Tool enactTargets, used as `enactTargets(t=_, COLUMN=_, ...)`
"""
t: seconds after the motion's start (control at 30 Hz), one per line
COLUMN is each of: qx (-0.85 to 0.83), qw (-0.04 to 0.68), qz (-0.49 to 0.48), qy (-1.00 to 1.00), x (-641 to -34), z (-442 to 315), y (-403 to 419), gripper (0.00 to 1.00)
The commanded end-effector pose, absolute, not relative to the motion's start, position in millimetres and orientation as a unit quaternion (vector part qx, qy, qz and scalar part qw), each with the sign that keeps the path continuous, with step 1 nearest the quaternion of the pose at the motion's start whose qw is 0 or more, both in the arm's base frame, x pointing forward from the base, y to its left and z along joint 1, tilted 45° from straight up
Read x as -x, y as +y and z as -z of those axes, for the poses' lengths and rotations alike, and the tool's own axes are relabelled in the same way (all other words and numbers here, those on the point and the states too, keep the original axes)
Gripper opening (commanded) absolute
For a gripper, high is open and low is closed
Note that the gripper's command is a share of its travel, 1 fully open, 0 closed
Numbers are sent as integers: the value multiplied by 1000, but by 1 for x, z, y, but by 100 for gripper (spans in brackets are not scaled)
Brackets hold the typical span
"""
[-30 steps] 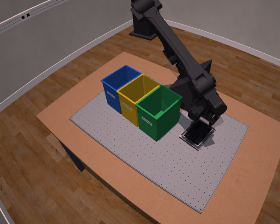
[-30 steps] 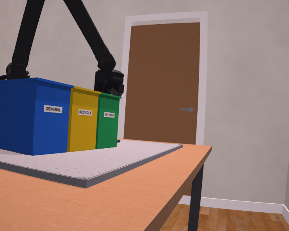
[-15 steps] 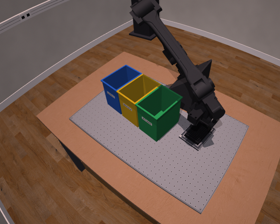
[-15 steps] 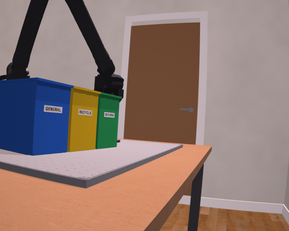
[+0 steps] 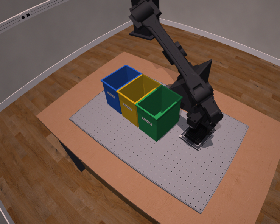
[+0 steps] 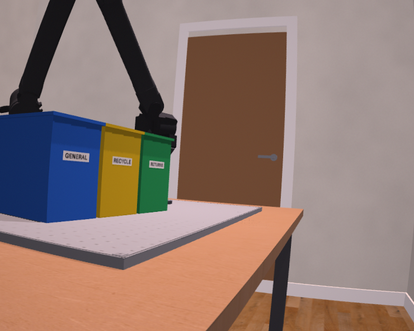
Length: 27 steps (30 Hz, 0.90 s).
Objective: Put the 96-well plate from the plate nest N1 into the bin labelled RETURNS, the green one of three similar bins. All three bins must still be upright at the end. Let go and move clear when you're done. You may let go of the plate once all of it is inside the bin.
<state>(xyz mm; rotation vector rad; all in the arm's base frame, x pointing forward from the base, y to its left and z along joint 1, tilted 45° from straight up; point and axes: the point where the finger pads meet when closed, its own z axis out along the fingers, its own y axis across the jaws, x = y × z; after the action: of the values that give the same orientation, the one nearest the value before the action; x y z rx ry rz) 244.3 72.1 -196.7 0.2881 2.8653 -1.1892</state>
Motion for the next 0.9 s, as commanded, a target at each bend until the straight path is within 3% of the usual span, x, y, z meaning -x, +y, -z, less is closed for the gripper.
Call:
enactTargets(t=0.0, qx=-92, qw=5, qz=385, qy=919, x=-242, z=204, y=60, gripper=100)
enactTargets(t=0.87, qx=-93, qw=9, qz=382, qy=919, x=-242, z=227, y=37, gripper=100)
